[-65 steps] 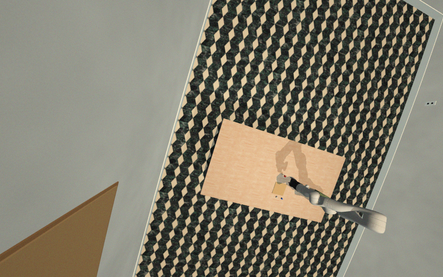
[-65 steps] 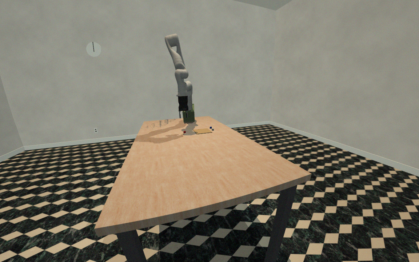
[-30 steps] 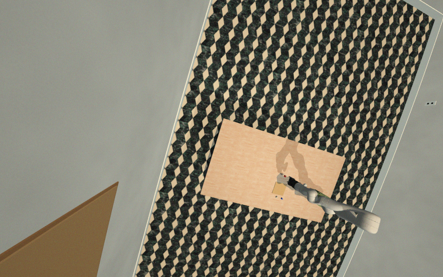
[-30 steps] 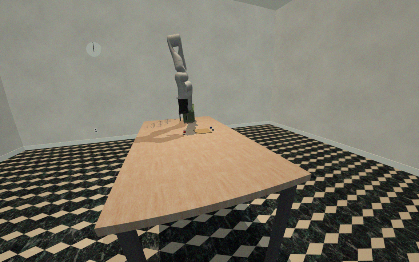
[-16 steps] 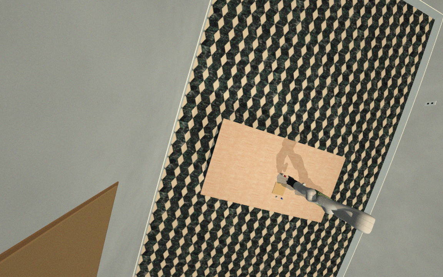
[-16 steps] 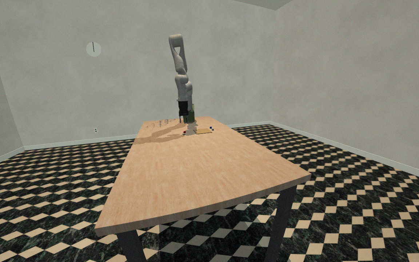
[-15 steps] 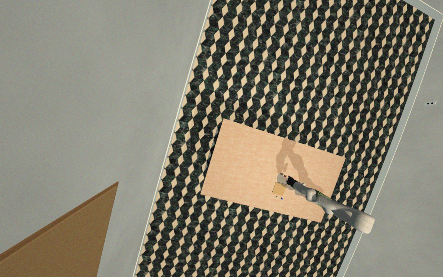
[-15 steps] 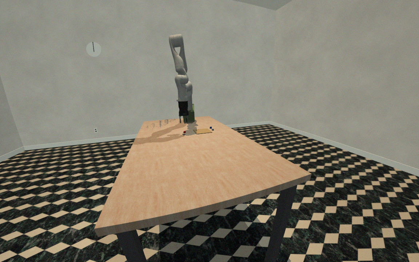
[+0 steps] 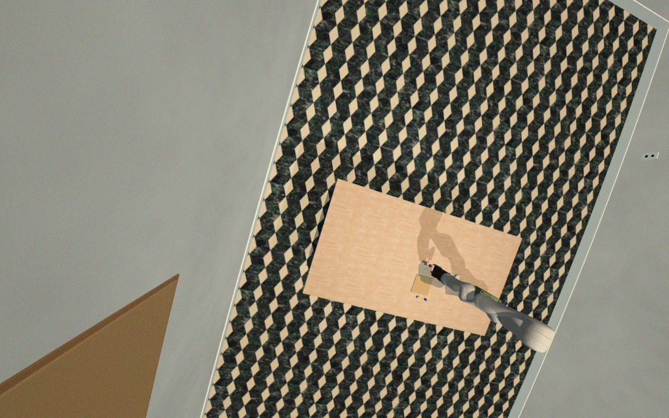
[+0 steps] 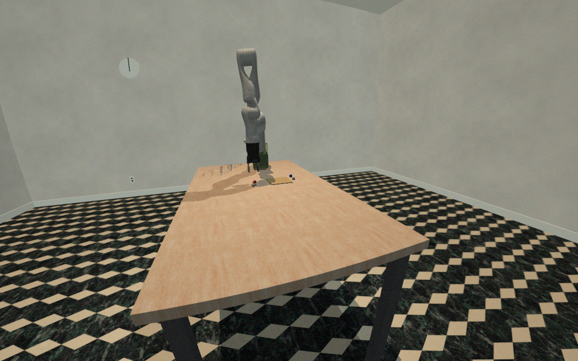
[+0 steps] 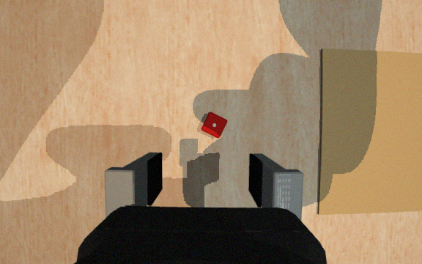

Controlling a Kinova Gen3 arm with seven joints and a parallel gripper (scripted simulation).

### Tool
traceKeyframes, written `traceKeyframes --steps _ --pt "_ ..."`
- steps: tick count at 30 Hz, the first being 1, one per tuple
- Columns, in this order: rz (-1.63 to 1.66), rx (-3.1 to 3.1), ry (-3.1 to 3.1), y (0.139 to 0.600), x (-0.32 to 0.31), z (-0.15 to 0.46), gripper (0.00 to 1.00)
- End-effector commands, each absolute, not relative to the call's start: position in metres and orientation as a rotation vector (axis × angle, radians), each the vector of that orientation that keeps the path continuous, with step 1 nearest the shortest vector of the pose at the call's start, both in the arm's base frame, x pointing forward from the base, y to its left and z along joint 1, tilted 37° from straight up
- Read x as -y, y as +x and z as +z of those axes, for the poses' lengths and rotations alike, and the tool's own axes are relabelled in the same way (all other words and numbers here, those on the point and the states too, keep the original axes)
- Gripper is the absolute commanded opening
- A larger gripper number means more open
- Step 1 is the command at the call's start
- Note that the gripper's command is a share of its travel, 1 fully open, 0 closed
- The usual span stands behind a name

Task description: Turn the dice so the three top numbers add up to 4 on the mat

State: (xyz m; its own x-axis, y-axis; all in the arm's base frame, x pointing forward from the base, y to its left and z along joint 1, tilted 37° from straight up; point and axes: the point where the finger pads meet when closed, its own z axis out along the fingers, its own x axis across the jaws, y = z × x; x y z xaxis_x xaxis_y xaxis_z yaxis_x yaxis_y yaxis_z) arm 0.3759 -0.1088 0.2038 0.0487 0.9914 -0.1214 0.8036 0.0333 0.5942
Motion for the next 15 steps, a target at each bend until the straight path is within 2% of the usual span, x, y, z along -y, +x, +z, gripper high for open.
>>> traceKeyframes --steps 1,15 --pt "0.465 -1.815 1.812 0.3770 0.1070 0.1990 1.00" --pt "0.465 -1.815 1.812 0.3815 0.1078 0.1927 1.00"
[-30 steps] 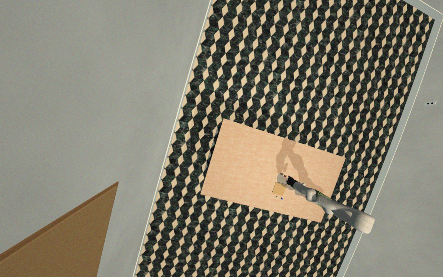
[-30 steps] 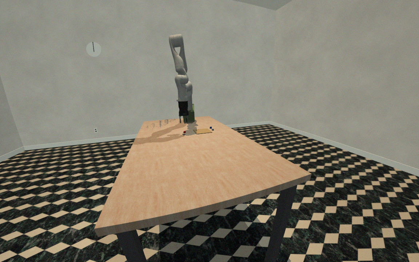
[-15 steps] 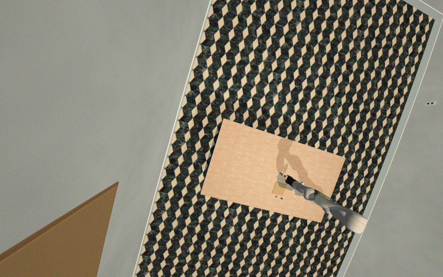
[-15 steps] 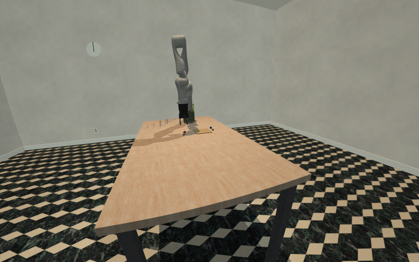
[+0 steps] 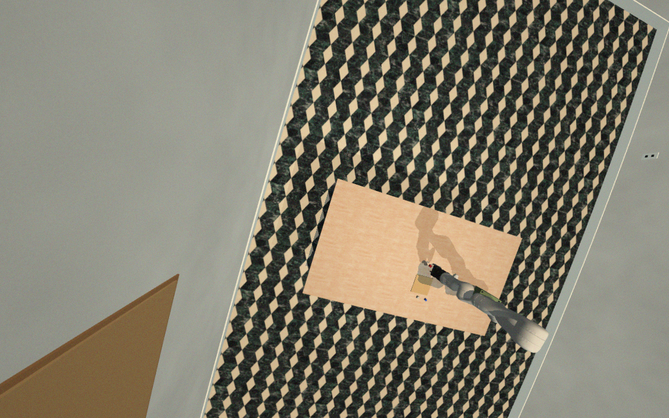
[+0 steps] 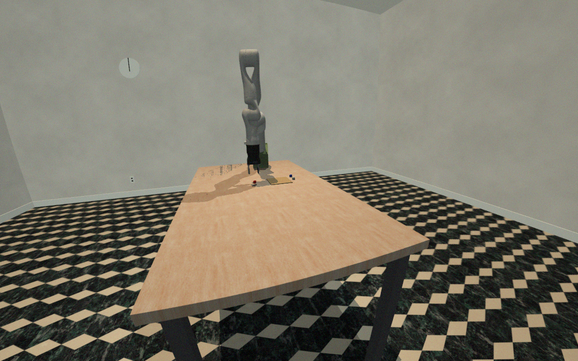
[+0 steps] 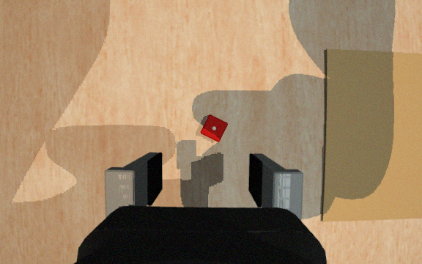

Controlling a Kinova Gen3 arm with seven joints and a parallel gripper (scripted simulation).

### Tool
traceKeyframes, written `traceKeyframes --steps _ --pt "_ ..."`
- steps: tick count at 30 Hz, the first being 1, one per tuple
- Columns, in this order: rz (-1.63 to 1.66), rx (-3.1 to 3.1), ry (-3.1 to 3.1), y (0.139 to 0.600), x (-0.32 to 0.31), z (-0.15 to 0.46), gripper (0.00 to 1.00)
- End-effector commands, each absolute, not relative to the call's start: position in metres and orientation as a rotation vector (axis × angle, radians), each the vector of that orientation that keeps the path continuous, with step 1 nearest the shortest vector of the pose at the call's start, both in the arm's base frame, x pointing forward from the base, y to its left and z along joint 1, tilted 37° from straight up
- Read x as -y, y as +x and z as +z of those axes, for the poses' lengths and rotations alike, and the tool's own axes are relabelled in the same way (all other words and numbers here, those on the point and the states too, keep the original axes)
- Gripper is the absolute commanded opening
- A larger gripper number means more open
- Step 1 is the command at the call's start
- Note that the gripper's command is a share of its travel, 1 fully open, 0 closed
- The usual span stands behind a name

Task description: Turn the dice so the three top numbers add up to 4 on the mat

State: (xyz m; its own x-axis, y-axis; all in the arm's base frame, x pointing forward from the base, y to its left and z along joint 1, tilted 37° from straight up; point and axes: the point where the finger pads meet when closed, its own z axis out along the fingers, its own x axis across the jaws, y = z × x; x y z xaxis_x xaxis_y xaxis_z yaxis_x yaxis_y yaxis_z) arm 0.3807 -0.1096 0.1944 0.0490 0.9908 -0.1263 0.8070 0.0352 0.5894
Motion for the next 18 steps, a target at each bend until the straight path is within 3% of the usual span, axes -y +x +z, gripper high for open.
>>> traceKeyframes --steps 1,18 --pt "0.465 -1.815 1.812 0.3818 0.1079 0.1923 1.00" --pt "0.465 -1.814 1.812 0.3852 0.1087 0.1879 1.00"
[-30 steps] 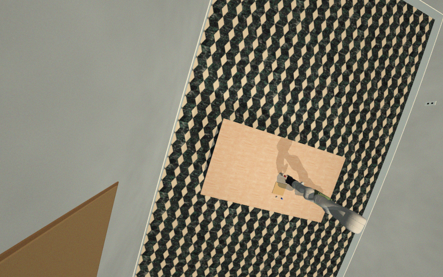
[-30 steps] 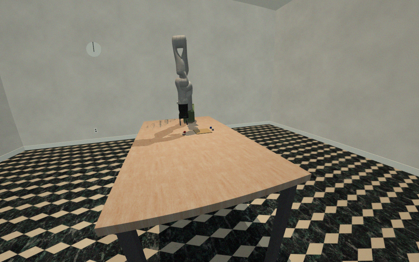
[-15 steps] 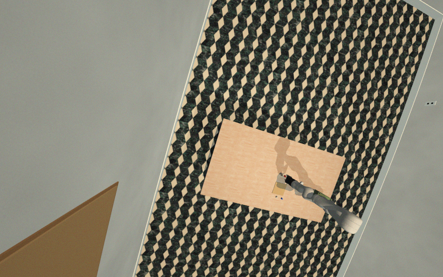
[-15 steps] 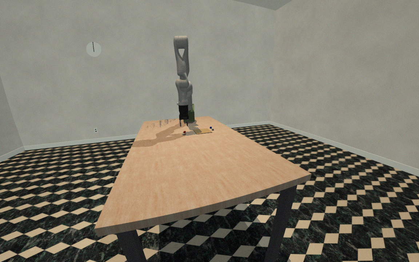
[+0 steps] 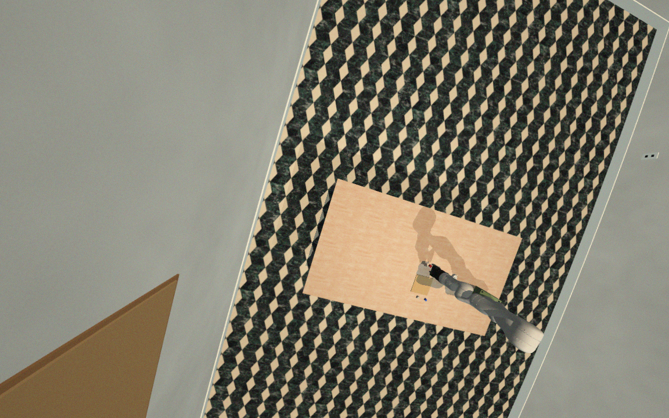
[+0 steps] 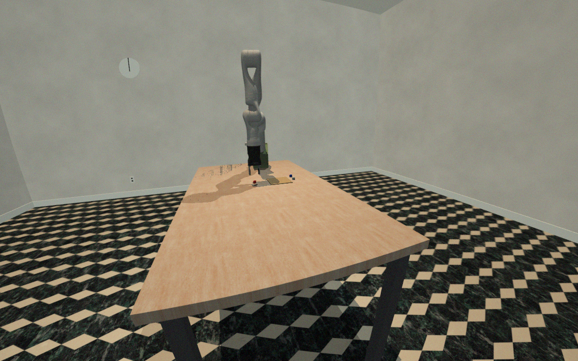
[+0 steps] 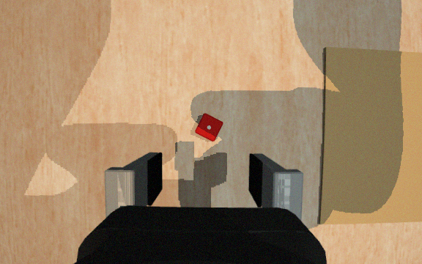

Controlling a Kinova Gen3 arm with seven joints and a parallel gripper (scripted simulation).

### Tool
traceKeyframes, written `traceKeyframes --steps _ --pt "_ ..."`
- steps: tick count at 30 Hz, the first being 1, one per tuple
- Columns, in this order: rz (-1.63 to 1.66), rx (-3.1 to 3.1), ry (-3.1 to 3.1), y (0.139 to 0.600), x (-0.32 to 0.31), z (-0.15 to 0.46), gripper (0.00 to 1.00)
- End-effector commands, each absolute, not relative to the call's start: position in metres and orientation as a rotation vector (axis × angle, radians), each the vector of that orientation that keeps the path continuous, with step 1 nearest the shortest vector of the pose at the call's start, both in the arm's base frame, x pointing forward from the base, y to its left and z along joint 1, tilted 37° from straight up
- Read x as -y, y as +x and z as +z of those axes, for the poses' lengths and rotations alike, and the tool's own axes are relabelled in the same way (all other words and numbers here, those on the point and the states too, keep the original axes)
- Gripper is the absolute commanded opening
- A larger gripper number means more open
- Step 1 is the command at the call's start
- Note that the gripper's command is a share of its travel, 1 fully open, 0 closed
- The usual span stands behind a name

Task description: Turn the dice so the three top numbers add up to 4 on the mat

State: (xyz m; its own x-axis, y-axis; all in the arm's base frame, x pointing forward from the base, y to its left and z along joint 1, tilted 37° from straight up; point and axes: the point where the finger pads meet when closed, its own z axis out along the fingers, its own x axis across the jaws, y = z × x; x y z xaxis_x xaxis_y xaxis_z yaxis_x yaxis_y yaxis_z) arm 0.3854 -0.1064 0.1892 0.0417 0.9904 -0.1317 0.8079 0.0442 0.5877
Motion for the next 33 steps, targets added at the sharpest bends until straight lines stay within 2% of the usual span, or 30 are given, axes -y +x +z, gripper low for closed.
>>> traceKeyframes --steps 1,33 --pt "0.465 -1.814 1.812 0.3855 0.1087 0.1876 1.00" --pt "0.465 -1.814 1.812 0.3921 0.1101 0.1787 1.00"
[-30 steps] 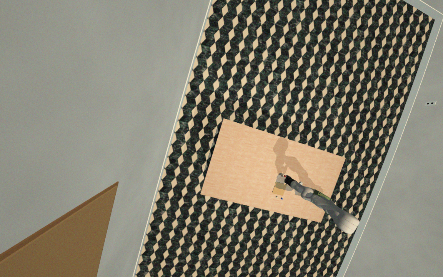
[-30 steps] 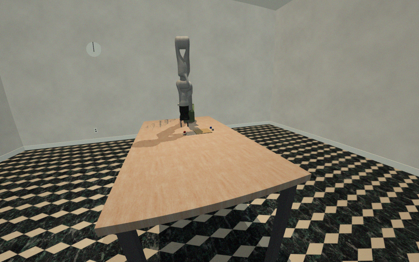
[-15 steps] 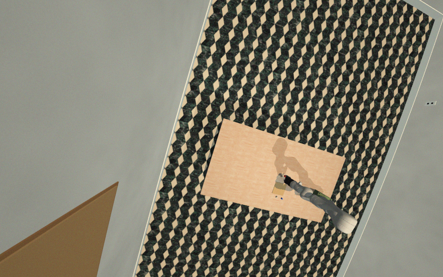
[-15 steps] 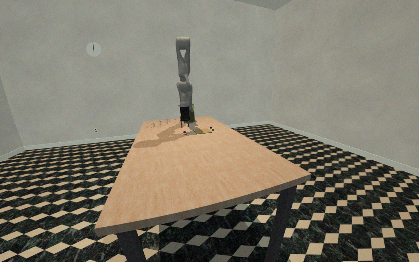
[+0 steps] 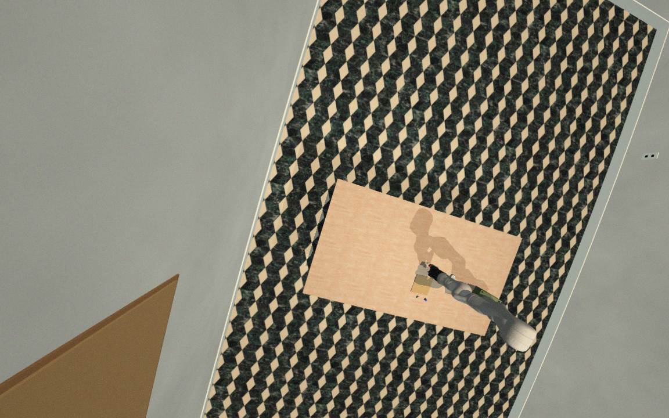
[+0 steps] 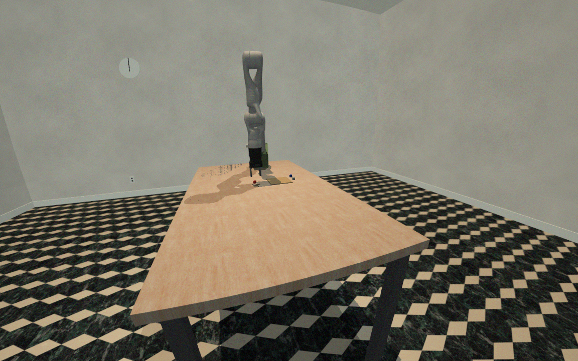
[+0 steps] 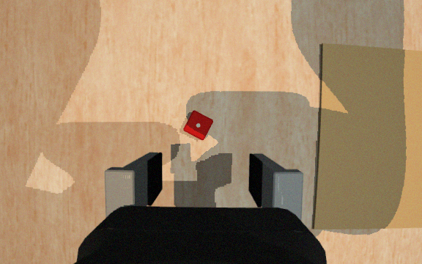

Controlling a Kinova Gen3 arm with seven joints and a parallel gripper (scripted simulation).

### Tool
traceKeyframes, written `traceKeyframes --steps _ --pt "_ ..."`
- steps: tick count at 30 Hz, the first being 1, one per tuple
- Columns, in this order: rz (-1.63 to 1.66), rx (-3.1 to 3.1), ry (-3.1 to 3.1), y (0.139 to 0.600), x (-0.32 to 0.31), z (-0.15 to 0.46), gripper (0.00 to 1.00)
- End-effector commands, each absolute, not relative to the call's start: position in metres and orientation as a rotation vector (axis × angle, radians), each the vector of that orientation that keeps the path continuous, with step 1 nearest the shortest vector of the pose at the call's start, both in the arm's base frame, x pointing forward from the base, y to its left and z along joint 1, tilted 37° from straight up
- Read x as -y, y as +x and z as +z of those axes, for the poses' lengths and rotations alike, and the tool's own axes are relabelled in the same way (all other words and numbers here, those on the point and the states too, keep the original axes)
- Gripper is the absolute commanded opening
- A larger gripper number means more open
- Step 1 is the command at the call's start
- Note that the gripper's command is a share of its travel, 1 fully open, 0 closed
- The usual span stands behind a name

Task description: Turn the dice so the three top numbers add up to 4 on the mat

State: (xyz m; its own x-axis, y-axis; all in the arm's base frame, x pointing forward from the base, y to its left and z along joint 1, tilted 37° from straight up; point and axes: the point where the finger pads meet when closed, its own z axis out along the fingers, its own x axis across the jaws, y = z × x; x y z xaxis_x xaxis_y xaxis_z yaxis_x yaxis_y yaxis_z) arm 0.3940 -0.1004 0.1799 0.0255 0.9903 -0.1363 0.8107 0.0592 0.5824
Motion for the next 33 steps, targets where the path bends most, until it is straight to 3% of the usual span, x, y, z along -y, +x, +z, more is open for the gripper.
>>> traceKeyframes --steps 1,33 --pt "0.465 -1.814 1.812 0.3924 0.1101 0.1783 1.00" --pt "0.465 -1.815 1.813 0.3971 0.1108 0.1711 1.00"
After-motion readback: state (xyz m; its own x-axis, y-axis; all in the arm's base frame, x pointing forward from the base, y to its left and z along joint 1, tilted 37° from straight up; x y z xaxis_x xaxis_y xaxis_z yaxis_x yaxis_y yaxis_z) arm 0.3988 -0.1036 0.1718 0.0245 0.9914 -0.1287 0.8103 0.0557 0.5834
